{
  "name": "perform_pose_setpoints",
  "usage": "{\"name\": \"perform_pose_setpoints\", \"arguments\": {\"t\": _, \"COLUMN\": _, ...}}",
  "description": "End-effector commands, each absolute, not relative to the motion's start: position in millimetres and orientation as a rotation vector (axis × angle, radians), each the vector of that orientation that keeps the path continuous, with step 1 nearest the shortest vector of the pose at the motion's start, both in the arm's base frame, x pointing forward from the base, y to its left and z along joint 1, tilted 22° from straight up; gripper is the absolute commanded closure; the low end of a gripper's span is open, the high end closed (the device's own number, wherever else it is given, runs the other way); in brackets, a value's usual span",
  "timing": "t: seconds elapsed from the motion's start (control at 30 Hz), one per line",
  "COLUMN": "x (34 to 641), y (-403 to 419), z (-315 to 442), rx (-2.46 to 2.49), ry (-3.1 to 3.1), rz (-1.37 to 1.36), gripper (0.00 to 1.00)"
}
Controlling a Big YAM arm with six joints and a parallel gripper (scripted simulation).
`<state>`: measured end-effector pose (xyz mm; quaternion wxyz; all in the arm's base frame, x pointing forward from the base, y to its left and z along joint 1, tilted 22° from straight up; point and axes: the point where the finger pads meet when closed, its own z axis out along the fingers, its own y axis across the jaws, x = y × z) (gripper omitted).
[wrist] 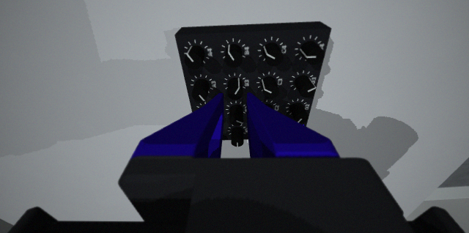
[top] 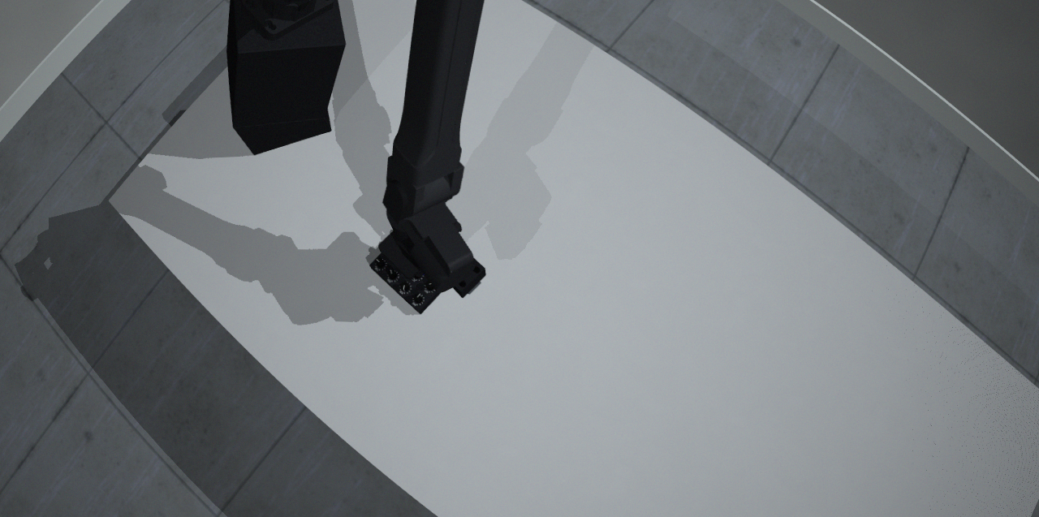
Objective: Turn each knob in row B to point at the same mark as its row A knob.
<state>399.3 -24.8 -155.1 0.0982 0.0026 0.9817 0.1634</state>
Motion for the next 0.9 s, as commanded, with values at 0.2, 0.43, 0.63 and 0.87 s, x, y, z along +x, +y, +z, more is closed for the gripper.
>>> {"name": "perform_pose_setpoints", "arguments": {"t": 0.2, "x": 396.3, "y": -24.7, "z": -159.5, "rx": 0.012, "ry": 2.907, "rz": 0.479, "gripper": 0.82}}
{"name": "perform_pose_setpoints", "arguments": {"t": 0.43, "x": 395.2, "y": -25.2, "z": -159.2, "rx": 0.013, "ry": 2.908, "rz": 0.479, "gripper": 0.82}}
{"name": "perform_pose_setpoints", "arguments": {"t": 0.63, "x": 395.0, "y": -27.7, "z": -157.5, "rx": 0.012, "ry": 2.899, "rz": 0.474, "gripper": 0.82}}
{"name": "perform_pose_setpoints", "arguments": {"t": 0.87, "x": 395.9, "y": -28.4, "z": -156.8, "rx": 0.011, "ry": 2.896, "rz": 0.472, "gripper": 0.82}}
